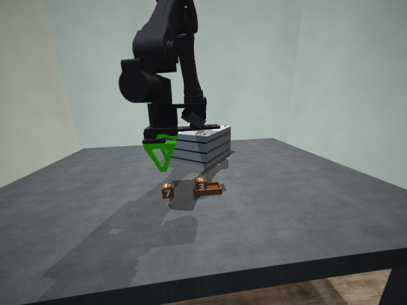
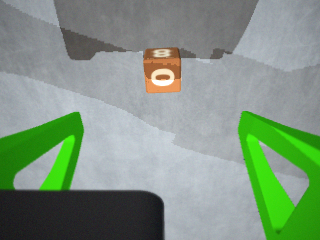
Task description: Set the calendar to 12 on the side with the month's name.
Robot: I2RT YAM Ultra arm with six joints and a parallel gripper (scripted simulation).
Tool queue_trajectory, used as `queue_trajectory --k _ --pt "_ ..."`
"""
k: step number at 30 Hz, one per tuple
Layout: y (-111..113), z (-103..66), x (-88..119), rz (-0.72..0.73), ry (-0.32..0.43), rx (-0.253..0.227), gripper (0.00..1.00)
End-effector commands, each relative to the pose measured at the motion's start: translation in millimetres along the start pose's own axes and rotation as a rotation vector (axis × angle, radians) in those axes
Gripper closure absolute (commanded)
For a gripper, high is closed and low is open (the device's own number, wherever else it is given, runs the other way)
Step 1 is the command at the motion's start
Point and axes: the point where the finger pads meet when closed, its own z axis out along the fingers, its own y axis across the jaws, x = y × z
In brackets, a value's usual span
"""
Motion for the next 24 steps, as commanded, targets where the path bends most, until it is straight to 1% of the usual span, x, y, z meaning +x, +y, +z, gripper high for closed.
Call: queue_trajectory --k 1,4,5,24 --pt "-3.2 -3.2 0.6 -0.046 0.0 0.013 0.0" --pt "-3.2 -3.2 0.7 -0.048 0.0 0.013 0.0" --pt "-3.2 -3.2 0.7 -0.048 0.0 0.013 0.55" --pt "-3.2 -3.2 0.7 -0.048 0.0 0.013 0.55"
